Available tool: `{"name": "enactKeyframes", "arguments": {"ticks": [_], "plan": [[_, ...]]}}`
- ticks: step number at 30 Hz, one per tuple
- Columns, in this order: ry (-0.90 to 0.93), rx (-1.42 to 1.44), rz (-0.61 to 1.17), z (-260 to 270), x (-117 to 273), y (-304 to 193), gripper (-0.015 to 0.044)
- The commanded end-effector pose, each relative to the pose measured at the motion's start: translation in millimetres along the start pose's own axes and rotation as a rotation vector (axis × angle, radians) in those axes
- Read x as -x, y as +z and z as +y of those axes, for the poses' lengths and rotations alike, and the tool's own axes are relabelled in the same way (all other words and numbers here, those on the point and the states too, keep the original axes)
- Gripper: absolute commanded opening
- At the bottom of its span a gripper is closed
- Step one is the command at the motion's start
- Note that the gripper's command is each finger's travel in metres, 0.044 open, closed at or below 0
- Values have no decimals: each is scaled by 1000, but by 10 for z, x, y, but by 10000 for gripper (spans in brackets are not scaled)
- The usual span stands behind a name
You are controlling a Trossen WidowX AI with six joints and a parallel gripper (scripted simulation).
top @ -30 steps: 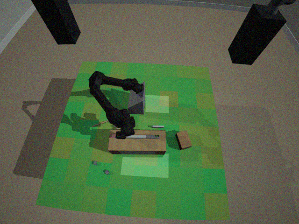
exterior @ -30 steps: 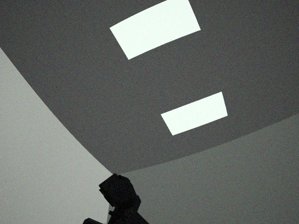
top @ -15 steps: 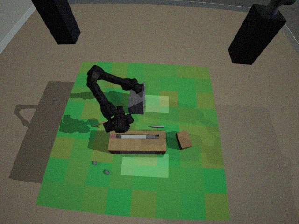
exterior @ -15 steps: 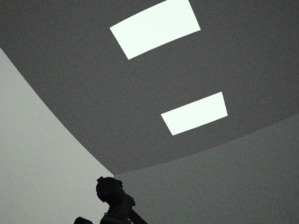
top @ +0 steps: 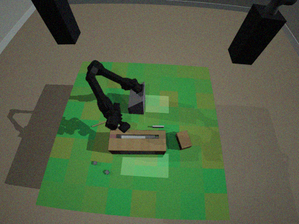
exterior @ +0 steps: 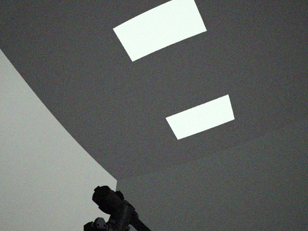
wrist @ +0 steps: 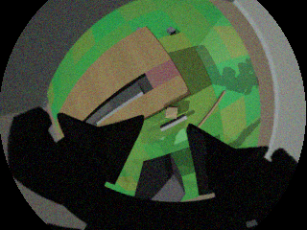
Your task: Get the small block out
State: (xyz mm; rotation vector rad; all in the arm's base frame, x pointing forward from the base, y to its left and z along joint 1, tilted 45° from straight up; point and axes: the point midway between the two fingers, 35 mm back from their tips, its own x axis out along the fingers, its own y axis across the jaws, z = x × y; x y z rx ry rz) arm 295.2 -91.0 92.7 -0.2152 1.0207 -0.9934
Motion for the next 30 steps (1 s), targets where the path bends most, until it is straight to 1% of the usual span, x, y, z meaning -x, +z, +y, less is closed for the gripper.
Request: {"name": "enactKeyframes", "arguments": {"ticks": [1,9,19,22,30], "plan": [[136,-1029,32,-133,40,8,285],[206,-1644,98,-198,63,20,285],[284,-2396,247,-279,100,41,285],[289,-2477,268,-286,104,43,285],[289,-2477,268,-286,104,43,285]]}}
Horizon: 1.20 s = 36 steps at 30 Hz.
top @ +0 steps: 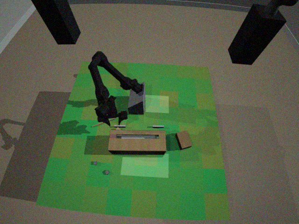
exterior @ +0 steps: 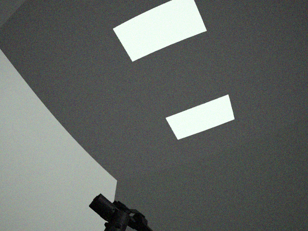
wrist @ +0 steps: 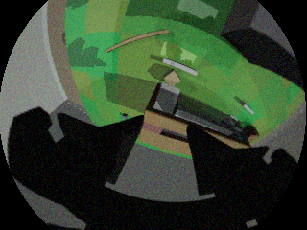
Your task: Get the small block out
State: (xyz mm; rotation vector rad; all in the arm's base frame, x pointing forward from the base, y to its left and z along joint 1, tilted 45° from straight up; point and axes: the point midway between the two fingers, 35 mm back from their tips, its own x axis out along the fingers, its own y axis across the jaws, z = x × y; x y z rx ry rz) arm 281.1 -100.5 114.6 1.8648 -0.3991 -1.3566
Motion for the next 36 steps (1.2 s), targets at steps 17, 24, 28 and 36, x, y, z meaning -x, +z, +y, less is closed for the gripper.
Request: {"name": "enactKeyframes", "arguments": {"ticks": [17,24,28,36], "plan": [[2,-166,30,-40,-841,372,285],[1,-165,28,-41,-923,399,285],[0,-164,27,-43,-984,420,285],[0,-164,27,-52,-1108,464,285]]}}
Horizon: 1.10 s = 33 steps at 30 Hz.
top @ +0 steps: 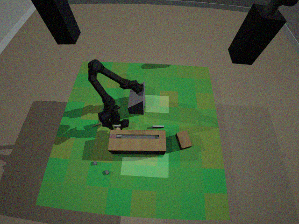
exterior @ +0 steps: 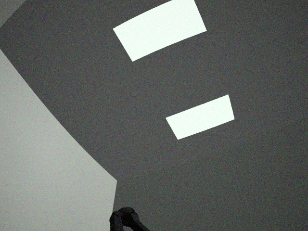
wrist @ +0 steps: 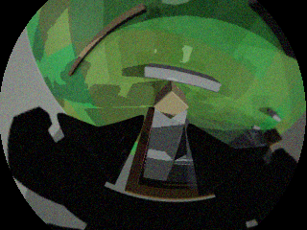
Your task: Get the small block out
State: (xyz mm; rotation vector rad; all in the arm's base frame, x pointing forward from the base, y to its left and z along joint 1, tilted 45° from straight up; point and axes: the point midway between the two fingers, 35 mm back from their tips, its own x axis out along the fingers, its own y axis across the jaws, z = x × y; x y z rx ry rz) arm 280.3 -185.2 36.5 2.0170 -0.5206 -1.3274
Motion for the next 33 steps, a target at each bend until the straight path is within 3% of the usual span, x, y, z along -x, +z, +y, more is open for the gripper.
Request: {"name": "enactKeyframes", "arguments": {"ticks": [1,21,26,29,33], "plan": [[-6,7,0,-17,-63,27,285],[-3,7,1,-23,-330,171,285],[-3,7,1,-23,-330,171,154],[-3,7,1,-23,-330,171,134],[-4,6,1,-20,-242,116,29]]}}
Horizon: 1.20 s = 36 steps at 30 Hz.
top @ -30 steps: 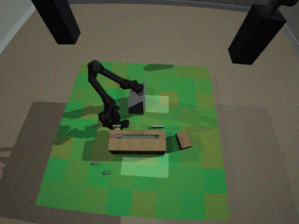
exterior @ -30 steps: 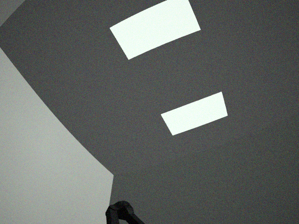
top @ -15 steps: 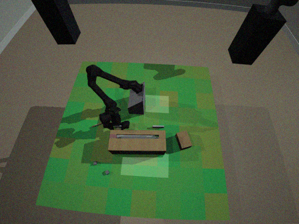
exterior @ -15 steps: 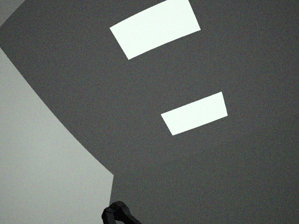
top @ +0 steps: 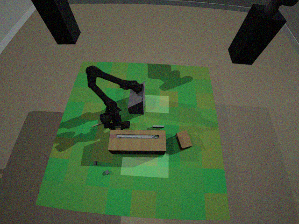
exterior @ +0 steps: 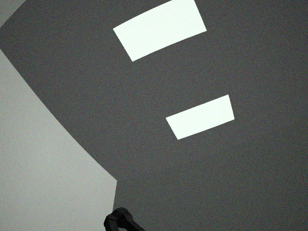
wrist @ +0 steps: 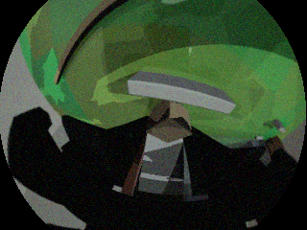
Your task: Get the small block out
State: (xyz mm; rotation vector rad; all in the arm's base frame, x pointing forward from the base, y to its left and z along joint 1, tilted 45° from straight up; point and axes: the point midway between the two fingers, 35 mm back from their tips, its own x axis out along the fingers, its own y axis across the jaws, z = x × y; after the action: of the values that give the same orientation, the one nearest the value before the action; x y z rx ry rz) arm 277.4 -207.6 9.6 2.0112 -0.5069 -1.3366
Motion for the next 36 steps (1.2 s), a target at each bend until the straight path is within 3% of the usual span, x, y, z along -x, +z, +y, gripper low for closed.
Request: {"name": "enactKeyframes", "arguments": {"ticks": [1,16,36], "plan": [[4,-5,4,15,102,-71,3],[8,15,4,19,556,-255,0],[18,774,-24,-54,709,-265,0]]}}
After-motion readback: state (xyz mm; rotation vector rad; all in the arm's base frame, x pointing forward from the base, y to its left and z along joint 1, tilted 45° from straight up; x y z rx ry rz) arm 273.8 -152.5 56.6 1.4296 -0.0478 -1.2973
